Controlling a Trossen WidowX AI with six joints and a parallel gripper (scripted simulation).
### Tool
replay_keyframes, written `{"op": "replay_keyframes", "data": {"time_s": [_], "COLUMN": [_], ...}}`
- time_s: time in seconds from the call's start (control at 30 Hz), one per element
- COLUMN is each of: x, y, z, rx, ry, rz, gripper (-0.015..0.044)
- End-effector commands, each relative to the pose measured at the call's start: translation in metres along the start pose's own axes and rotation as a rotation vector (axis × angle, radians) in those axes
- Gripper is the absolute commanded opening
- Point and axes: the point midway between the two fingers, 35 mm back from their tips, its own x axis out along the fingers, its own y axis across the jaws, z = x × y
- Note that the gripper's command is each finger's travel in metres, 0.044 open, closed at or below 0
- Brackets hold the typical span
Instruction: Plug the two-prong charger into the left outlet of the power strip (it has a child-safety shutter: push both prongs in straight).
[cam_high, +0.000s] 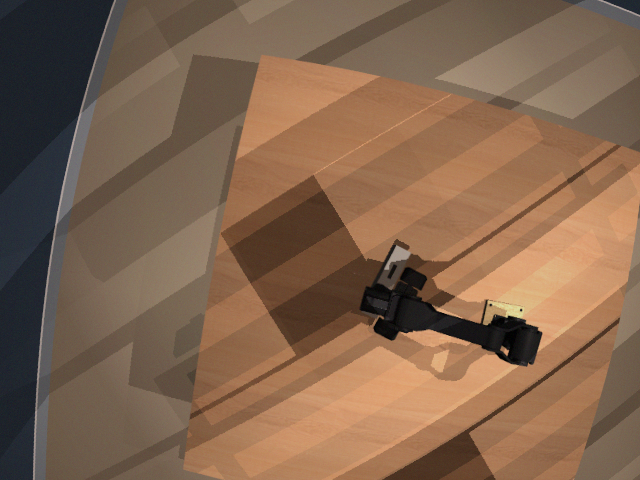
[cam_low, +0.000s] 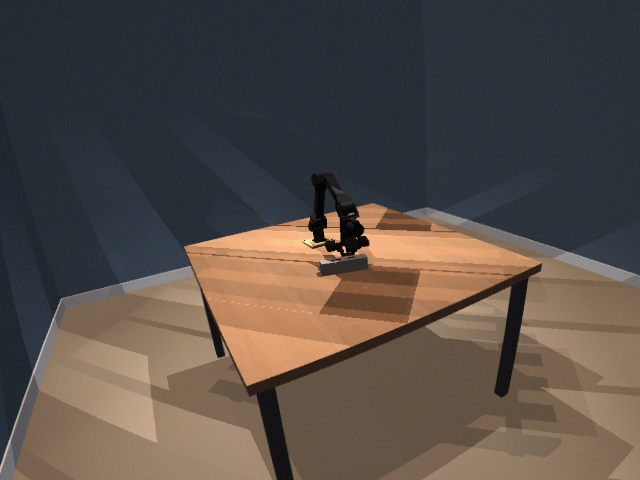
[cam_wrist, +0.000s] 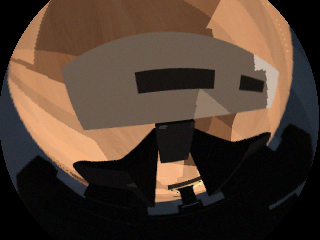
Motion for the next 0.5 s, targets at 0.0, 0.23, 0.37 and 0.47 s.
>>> {"op": "replay_keyframes", "data": {"time_s": [0.0, 0.23, 0.37, 0.47], "x": [-0.0015, -0.0017, -0.0018, -0.0019], "y": [0.0008, 0.0008, 0.0008, 0.0008], "z": [0.0065, 0.0093, 0.0109, 0.0121], "rx": [-0.004, -0.004, -0.004, -0.004], "ry": [-0.017, -0.018, -0.018, -0.018], "rz": [0.003, 0.003, 0.003, 0.003], "gripper": [0.0000, 0.0000, 0.0000, 0.0000]}}
